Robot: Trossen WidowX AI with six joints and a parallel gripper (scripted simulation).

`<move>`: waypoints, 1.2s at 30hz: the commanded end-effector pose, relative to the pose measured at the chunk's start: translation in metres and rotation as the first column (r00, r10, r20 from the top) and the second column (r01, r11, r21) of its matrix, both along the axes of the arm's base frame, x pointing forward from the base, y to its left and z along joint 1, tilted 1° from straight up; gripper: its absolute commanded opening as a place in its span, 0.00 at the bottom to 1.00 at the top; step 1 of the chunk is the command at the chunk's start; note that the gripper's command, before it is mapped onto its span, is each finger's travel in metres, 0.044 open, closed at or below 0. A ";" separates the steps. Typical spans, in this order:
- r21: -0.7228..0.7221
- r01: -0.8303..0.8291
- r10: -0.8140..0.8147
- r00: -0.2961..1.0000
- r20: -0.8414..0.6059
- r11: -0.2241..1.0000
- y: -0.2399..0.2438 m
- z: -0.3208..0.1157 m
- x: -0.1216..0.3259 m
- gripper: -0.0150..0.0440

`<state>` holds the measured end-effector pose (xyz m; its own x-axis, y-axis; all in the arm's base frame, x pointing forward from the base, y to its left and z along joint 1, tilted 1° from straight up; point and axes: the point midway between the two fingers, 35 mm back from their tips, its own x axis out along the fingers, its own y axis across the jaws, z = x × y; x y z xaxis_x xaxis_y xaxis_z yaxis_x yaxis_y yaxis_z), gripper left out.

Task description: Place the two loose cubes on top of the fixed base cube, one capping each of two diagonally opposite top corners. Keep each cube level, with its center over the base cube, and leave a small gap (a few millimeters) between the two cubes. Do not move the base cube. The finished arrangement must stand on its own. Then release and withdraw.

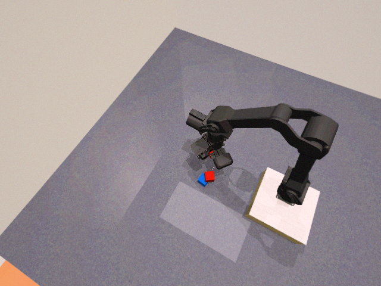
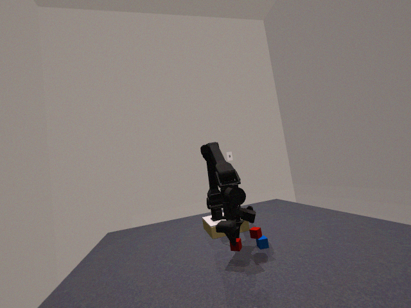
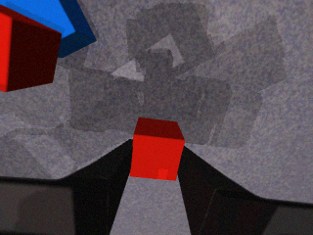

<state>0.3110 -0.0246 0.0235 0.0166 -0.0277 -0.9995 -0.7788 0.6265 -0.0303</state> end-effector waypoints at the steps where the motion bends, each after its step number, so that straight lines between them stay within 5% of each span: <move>1: 0.002 -0.003 0.003 1.000 0.010 1.000 0.000 0.014 0.002 0.43; 22: 0.002 -0.003 0.003 1.000 0.010 1.000 0.002 0.081 -0.003 0.43; 36: 0.007 0.077 -0.077 0.997 0.012 0.997 0.035 0.080 0.001 0.43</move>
<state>0.3109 0.0018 0.1054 0.0311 -0.0247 -0.9992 -0.7431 0.6680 -0.0397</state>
